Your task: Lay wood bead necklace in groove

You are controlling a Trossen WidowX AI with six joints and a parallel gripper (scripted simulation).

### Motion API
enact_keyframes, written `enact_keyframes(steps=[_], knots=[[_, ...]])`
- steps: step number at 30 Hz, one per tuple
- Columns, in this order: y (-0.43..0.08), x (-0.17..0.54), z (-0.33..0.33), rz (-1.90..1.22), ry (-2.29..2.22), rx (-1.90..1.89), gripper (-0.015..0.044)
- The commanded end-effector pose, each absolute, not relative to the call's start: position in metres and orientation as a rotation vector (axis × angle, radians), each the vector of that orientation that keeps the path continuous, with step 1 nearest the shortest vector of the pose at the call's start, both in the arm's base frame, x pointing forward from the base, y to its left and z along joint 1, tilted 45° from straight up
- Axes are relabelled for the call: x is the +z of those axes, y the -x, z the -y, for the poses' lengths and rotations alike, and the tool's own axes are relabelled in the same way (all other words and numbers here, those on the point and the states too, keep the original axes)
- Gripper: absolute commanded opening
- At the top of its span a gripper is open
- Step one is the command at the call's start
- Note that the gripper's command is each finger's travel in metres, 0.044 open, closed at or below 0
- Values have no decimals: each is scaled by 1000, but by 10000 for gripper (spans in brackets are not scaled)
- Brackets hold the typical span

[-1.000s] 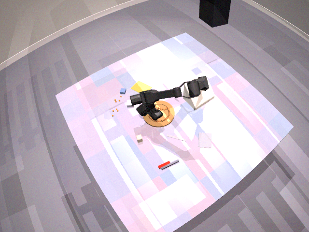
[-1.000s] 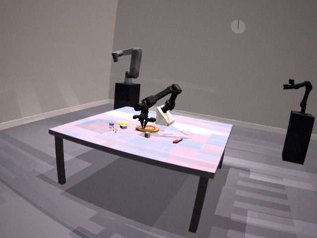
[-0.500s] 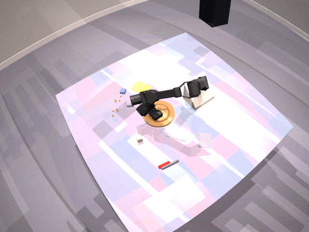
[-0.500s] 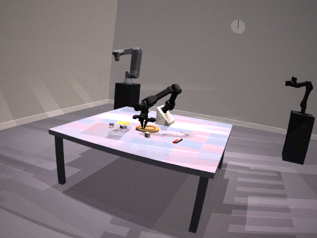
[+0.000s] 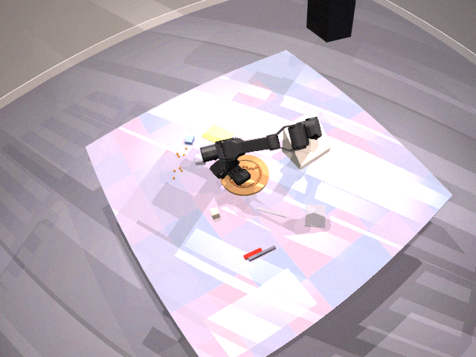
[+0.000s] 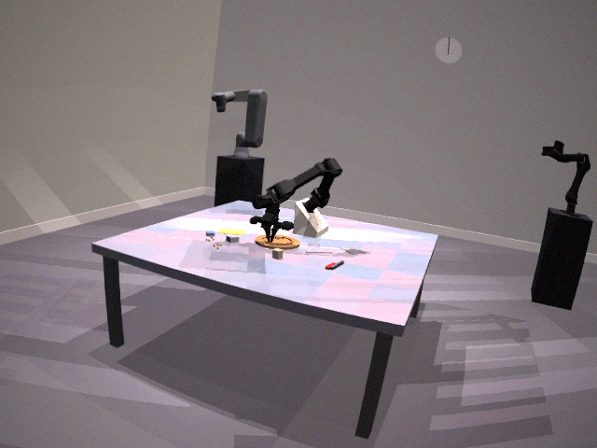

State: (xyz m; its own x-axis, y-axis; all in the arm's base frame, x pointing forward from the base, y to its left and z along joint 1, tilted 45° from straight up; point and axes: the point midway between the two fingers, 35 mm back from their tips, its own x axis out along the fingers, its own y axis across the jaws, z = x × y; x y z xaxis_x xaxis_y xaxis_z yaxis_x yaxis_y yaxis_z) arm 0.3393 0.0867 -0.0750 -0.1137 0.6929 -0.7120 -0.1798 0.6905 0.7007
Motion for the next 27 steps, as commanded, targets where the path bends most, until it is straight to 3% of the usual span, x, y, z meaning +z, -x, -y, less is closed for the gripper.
enact_keyframes(steps=[1,27], knots=[[-339,-75,-87,-1513,-442,782,0],[-347,-80,-77,-1519,-449,782,0]])
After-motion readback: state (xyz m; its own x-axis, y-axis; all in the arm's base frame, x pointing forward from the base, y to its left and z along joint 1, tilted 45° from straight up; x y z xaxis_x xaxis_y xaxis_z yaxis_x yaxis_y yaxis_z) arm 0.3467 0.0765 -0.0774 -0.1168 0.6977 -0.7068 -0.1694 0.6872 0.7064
